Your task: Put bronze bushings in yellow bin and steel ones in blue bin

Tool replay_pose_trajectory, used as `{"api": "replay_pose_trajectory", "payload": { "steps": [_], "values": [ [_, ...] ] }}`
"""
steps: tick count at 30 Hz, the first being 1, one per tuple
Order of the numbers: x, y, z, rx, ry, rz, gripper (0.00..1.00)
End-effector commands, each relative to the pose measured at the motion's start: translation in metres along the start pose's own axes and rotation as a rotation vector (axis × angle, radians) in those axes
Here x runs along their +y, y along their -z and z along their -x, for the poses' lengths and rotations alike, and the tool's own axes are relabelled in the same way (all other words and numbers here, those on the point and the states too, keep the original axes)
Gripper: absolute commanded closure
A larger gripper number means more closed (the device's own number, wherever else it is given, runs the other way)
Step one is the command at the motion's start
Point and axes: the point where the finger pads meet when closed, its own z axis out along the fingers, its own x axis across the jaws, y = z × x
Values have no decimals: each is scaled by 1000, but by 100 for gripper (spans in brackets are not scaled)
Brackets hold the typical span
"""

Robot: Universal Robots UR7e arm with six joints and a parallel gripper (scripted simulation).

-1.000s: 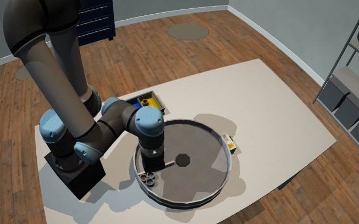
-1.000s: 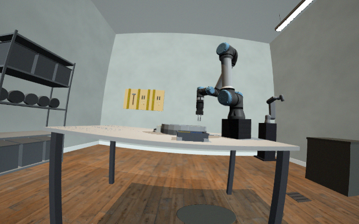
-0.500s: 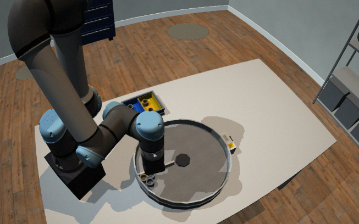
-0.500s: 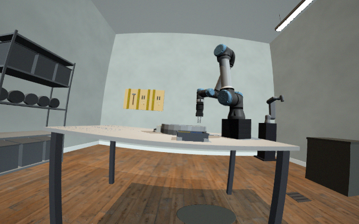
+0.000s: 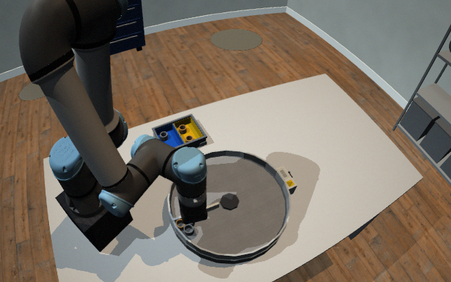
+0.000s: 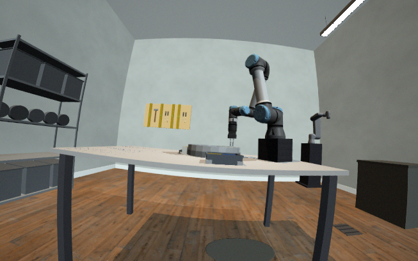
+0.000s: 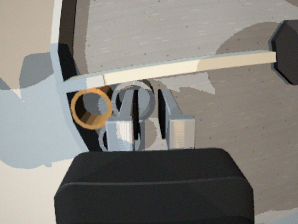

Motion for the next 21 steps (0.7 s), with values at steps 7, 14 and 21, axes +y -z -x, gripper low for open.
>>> {"api": "replay_pose_trajectory", "payload": {
  "steps": [7, 14, 21],
  "values": [
    [1, -5, -1, 1, 0, 1, 60],
    [1, -9, -1, 1, 0, 1, 60],
    [1, -16, -1, 1, 0, 1, 60]
  ]
}}
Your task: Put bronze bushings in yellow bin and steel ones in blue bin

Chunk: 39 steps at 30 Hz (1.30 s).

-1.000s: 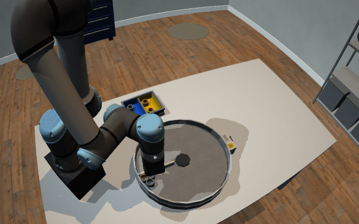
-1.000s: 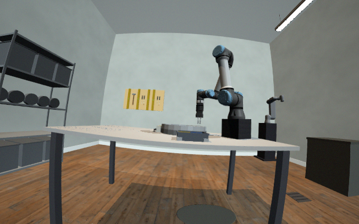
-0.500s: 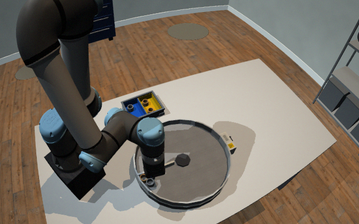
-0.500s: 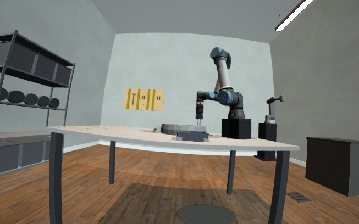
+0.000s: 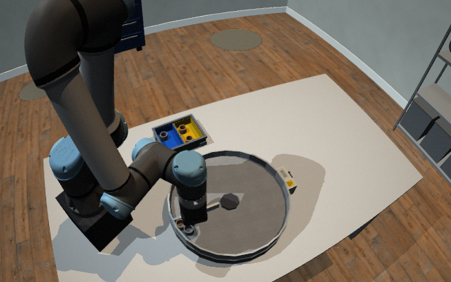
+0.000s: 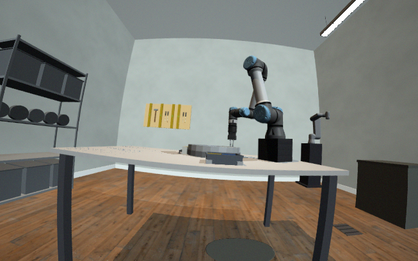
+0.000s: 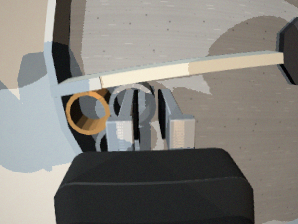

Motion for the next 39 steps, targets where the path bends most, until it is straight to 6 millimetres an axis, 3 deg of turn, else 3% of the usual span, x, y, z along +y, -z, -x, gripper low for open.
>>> {"api": "replay_pose_trajectory", "payload": {
  "steps": [1, 28, 29, 39],
  "values": [
    [0, -4, 0, 1, 0, 1, 60],
    [0, -18, 0, 1, 0, 1, 60],
    [0, -18, 0, 1, 0, 1, 100],
    [0, -18, -1, 2, 0, 1, 100]
  ]
}}
